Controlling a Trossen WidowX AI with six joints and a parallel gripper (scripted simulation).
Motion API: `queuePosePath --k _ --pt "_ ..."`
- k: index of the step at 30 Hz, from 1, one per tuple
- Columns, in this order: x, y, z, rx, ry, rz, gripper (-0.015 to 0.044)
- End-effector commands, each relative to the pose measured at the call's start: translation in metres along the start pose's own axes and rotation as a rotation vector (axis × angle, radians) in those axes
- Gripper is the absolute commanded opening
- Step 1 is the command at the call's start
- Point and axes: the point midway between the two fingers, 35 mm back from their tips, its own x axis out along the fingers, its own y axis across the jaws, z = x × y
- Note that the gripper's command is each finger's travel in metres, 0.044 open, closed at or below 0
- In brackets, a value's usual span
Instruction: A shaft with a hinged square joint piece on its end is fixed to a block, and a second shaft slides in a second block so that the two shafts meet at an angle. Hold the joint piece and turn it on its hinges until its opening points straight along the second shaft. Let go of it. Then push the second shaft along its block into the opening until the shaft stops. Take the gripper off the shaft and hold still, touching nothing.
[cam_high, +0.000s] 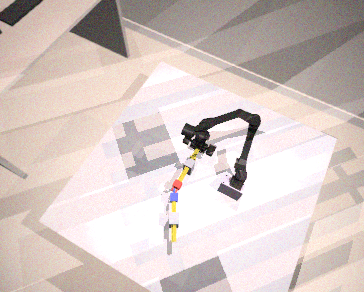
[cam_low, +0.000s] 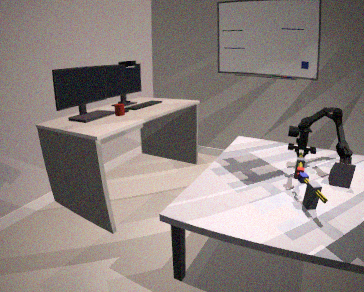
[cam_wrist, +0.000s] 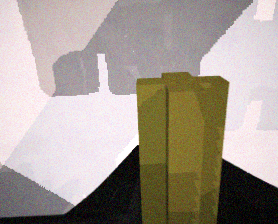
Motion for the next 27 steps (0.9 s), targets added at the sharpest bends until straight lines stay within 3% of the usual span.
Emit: queuePosePath --k 1,19,22,27 --pt "-0.0001 0.0002 -0.0083 0.000 0.009 0.001 0.0000" --pt "-0.0001 0.0000 -0.0107 0.000 0.000 0.000 0.0000" --pt "-0.0001 0.0000 -0.0107 0.000 0.000 0.000 0.0067" --pt "-0.0001 0.0000 -0.0107 0.000 0.000 0.000 0.0067"
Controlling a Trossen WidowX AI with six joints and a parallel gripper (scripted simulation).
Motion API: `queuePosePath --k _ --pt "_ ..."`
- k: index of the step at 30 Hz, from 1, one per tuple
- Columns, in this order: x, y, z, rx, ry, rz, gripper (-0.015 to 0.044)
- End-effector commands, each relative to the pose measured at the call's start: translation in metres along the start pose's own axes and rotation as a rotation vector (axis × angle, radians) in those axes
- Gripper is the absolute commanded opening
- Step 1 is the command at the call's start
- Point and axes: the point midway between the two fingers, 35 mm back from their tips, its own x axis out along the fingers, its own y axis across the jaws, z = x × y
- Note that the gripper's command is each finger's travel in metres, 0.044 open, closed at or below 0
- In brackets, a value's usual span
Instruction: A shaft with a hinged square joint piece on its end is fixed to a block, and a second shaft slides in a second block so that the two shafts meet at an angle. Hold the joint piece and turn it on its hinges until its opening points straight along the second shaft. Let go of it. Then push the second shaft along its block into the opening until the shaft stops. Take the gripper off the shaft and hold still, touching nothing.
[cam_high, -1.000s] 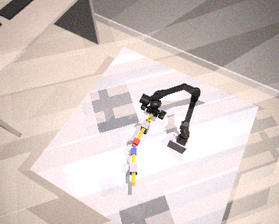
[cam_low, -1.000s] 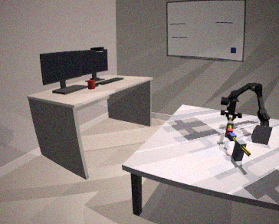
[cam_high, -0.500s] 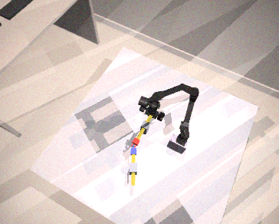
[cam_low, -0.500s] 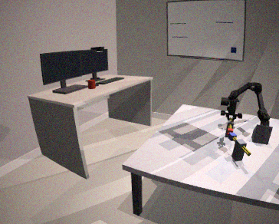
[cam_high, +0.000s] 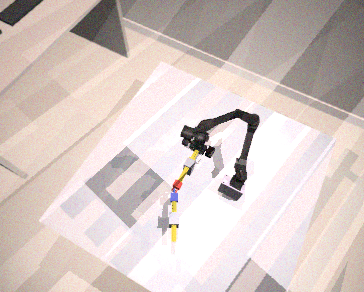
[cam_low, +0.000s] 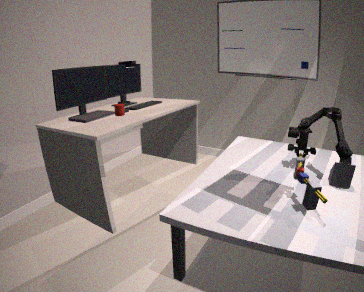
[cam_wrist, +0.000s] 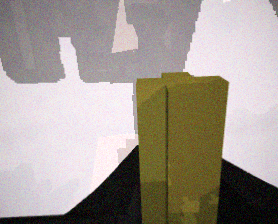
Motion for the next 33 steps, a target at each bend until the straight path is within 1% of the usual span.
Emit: queuePosePath --k 1,14,27,28,31,33 --pt "0.000 0.000 0.000 0.000 0.000 0.000 0.0093" --pt "0.000 0.000 0.000 0.000 0.000 0.000 0.0434" --pt "0.000 0.000 0.000 0.000 0.000 0.000 0.0440" --pt "-0.002 0.000 0.000 0.000 0.001 0.001 0.0440" --pt "-0.027 0.000 0.001 -0.001 0.009 0.001 0.0440" --pt "-0.030 0.000 0.001 -0.001 0.010 0.001 0.0440"
